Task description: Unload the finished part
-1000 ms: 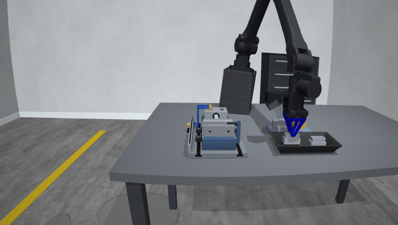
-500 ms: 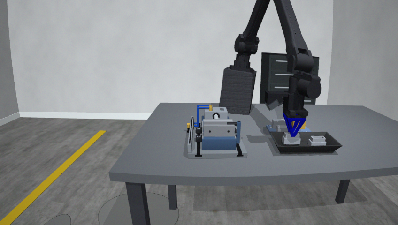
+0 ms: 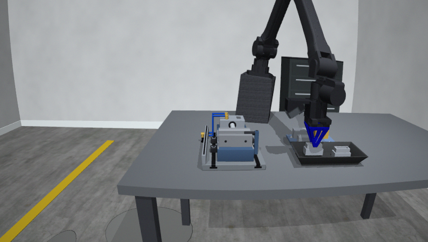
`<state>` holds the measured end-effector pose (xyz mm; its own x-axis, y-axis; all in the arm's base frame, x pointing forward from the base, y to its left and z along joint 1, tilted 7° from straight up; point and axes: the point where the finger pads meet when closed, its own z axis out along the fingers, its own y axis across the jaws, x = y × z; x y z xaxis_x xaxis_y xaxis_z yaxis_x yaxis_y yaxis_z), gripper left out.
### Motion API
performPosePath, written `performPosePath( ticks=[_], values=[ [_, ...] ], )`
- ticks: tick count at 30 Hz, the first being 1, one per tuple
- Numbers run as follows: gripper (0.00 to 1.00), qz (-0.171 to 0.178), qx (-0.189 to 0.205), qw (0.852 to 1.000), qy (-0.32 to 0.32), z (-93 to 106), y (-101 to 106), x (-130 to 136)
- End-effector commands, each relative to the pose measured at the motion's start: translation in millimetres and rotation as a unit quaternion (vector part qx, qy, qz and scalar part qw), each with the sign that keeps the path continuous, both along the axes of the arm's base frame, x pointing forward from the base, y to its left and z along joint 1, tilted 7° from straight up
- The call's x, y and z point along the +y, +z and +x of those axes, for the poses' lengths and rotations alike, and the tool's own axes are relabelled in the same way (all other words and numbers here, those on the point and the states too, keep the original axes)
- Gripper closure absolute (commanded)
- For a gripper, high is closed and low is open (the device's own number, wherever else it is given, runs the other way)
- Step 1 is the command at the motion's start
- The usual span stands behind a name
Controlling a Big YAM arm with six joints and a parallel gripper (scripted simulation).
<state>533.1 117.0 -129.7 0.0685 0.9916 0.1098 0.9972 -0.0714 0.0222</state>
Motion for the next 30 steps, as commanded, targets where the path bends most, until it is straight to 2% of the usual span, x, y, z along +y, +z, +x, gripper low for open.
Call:
performPosePath(
  ticks=[1,15,23,30],
  values=[
    [1.0,0.002,-0.015,1.0,0.001,7.0,11.0,7.8],
    [1.0,0.002,-0.015,1.0,0.001,6.9,10.3,7.8],
    [1.0,0.0,-0.006,1.0,0.001,2.1,-1.6,7.1],
    [1.0,0.0,-0.007,1.0,0.001,2.3,-3.4,7.6]
  ],
)
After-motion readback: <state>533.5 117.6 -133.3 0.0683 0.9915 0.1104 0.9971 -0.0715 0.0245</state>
